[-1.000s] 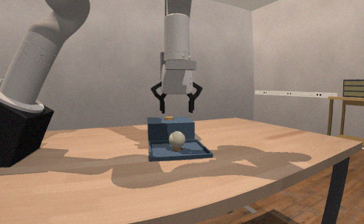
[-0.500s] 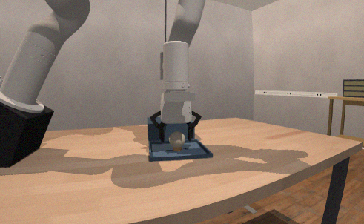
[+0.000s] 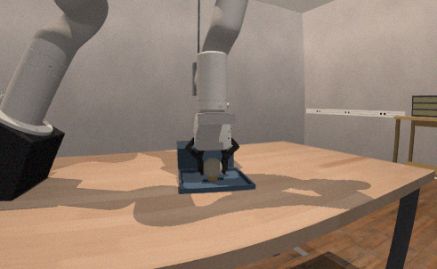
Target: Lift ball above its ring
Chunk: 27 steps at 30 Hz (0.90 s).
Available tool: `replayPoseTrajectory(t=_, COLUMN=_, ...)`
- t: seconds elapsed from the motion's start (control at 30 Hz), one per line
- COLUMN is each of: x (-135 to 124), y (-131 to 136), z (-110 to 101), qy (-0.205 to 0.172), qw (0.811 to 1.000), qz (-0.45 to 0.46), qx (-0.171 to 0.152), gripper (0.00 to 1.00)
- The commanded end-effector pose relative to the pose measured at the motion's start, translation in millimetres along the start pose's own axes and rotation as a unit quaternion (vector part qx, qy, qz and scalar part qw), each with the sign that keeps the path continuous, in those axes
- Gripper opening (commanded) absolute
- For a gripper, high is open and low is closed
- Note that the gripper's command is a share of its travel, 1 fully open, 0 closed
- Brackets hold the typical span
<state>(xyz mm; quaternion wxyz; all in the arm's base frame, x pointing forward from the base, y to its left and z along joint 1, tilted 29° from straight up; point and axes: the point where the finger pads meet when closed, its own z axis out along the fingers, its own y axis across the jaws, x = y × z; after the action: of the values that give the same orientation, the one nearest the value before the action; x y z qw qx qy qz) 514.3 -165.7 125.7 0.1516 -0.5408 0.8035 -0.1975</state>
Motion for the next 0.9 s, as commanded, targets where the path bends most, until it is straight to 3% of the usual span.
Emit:
replayPoseTrajectory(t=0.0, x=0.0, y=-0.6, z=-0.1, qy=0.0, qw=1.0, qz=0.0, qx=0.001, gripper=0.0)
replayPoseTrajectory(t=0.2, x=0.0, y=-0.6, z=-3.0, qy=0.0, qw=1.0, qz=0.0, qx=0.001, gripper=0.0)
replayPoseTrajectory(t=0.47, x=0.4, y=-0.7, z=-77.2, qy=0.0, qw=1.0, qz=0.0, qx=0.001, gripper=0.0)
replayPoseTrajectory(t=0.87, x=0.4, y=-0.7, z=-80.0, qy=0.0, qw=1.0, qz=0.0, qx=0.001, gripper=0.0)
